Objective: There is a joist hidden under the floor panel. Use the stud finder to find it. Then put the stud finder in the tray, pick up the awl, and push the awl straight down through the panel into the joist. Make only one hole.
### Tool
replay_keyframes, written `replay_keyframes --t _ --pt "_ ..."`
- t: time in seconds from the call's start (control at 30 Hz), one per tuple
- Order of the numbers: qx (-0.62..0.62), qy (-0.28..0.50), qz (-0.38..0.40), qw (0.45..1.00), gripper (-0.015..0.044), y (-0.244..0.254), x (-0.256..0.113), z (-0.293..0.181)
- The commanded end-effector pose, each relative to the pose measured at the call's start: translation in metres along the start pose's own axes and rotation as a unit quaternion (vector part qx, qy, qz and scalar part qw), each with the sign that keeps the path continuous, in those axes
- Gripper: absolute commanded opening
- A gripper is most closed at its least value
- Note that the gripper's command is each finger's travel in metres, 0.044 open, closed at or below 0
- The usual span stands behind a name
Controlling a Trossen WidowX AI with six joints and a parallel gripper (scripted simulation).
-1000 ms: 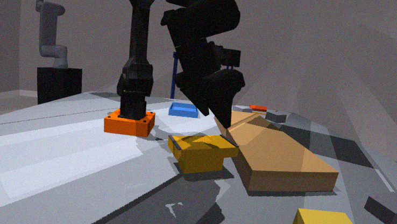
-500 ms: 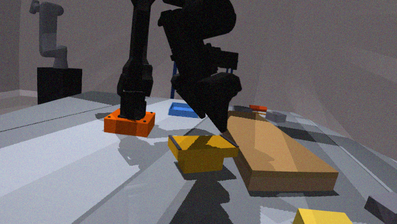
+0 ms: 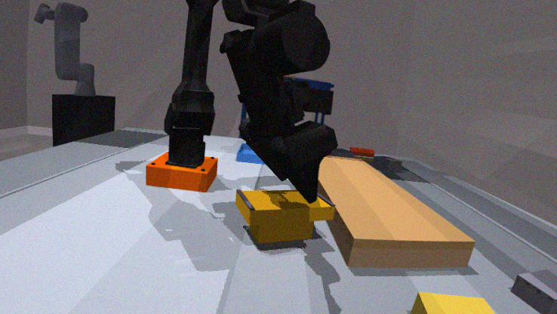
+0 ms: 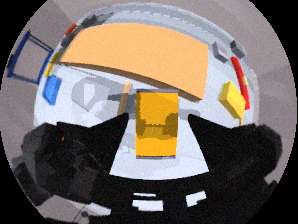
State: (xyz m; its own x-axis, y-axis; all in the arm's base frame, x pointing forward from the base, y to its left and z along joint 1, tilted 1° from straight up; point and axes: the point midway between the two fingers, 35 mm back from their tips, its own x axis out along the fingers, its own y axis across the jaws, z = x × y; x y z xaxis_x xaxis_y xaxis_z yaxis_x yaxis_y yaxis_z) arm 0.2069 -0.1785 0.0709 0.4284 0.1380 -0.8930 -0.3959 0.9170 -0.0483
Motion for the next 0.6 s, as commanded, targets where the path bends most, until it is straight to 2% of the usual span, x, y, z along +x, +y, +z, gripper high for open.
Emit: replay_keyframes --t 0.0,0.43,0.53,0.57 --pt "-0.002 0.002 0.002 1.0 0.044 0.001 0.008 -0.005" --pt "-0.002 0.002 0.002 1.0 0.044 0.003 0.024 -0.013" --pt "-0.002 0.002 0.002 1.0 0.0361 0.003 0.024 -0.013" --pt "-0.002 0.002 0.002 1.0 0.0355 0.003 0.024 -0.013"
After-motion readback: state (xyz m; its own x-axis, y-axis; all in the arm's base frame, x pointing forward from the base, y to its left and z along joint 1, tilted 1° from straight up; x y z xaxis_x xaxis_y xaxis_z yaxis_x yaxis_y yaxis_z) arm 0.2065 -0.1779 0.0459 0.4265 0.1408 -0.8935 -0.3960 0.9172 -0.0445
